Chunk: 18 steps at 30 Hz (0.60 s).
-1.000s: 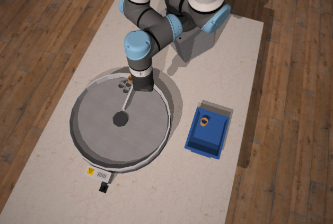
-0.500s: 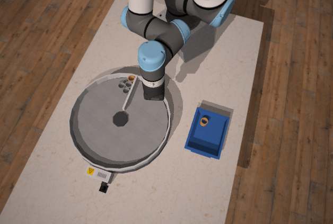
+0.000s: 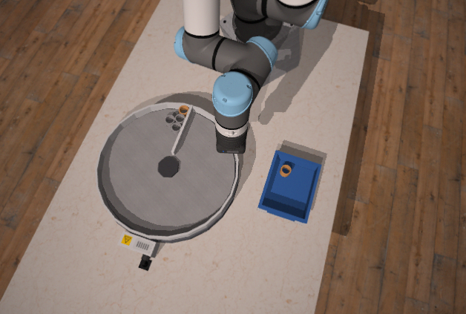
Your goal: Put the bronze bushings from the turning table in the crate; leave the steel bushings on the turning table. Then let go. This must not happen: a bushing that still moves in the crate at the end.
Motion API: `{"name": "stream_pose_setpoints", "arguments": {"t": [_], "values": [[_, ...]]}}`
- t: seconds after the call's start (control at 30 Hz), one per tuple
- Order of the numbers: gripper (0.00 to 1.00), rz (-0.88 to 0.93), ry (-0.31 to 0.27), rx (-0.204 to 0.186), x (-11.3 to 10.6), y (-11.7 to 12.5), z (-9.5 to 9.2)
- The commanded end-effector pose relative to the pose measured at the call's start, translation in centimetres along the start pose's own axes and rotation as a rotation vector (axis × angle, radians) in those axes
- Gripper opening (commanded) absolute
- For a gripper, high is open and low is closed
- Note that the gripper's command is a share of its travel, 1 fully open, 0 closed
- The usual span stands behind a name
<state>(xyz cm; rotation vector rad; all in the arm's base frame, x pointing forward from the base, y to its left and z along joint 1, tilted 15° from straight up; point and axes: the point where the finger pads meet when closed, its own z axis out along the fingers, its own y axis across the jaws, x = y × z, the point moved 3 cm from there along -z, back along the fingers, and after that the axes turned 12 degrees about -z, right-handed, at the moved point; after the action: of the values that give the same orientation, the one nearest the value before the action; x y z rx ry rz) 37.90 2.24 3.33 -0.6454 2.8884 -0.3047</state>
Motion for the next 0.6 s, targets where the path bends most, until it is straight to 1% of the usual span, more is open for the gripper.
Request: {"name": "stream_pose_setpoints", "arguments": {"t": [0.0,0.13,0.3,0.57], "values": [[0.0,0.003,0.004,0.003,-0.5,0.2,0.1],[0.0,0.003,0.004,0.003,-0.5,0.2,0.1],[0.0,0.001,0.003,0.002,-4.9,3.7,0.0],[0.0,0.001,0.003,0.002,-4.9,3.7,0.0]]}}
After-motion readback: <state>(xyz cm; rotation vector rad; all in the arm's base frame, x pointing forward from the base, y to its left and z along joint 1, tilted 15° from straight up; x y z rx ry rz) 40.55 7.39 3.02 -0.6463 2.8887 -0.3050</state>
